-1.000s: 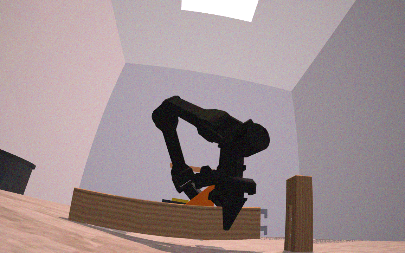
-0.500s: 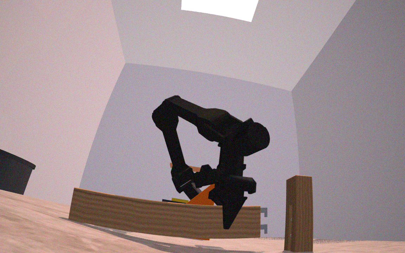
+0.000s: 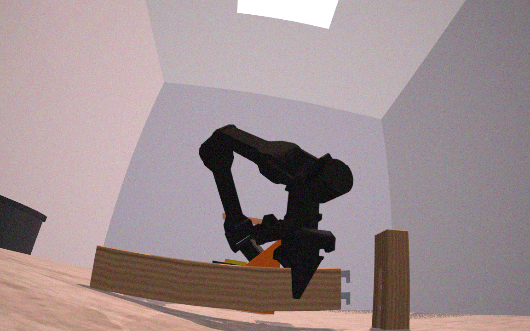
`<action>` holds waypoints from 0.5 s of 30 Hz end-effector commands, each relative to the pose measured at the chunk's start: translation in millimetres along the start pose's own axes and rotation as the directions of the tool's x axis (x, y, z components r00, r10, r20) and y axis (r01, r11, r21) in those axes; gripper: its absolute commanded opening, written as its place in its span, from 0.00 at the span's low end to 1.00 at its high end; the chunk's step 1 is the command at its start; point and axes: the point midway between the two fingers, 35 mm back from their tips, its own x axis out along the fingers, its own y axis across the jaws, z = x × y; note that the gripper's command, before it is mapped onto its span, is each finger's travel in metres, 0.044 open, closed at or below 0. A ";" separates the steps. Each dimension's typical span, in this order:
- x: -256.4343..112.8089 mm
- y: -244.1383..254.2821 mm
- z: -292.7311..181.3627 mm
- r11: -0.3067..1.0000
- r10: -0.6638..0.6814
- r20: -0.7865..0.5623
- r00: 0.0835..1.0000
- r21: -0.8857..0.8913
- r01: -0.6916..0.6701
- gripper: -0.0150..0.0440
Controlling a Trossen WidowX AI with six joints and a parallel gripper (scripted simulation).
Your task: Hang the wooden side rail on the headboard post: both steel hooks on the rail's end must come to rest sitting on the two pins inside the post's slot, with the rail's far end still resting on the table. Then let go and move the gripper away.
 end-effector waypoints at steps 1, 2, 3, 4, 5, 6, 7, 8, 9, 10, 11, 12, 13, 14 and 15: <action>-5.4 2.1 -3.0 1.000 0.014 -0.001 1.000 -0.003 -0.014 0.25; -5.3 2.3 -3.2 1.000 0.014 -0.001 1.000 -0.003 -0.014 0.25; -5.1 2.4 -3.3 1.000 0.014 -0.001 1.000 -0.003 -0.014 0.25; -5.0 2.5 -3.4 1.000 0.014 -0.001 1.000 -0.003 -0.014 0.25; -4.9 2.6 -3.5 1.000 0.014 -0.001 1.000 -0.003 -0.014 0.25; -4.8 2.7 -3.6 1.000 0.014 -0.001 1.000 -0.003 -0.014 0.25; -4.7 2.8 -3.7 1.000 0.014 -0.001 1.000 -0.003 -0.014 0.25; -4.6 3.0 -3.8 1.000 0.014 -0.001 1.000 -0.003 -0.014 0.25; -4.5 3.1 -3.9 1.000 0.014 -0.001 1.000 -0.003 -0.014 0.25; -4.4 3.1 -4.0 1.000 0.014 -0.001 1.000 -0.003 -0.014 0.25; -4.3 3.1 -4.2 1.000 0.014 -0.001 1.000 -0.003 -0.014 0.25; -4.2 3.1 -4.3 1.000 0.014 -0.001 1.000 -0.003 -0.014 0.25; -4.1 3.0 -4.4 1.000 0.014 -0.001 1.000 -0.003 -0.014 0.25; -3.9 2.9 -4.5 1.000 0.014 -0.001 1.000 -0.003 -0.014 0.25; -3.8 2.8 -4.6 1.000 0.014 -0.001 1.000 -0.003 -0.014 0.25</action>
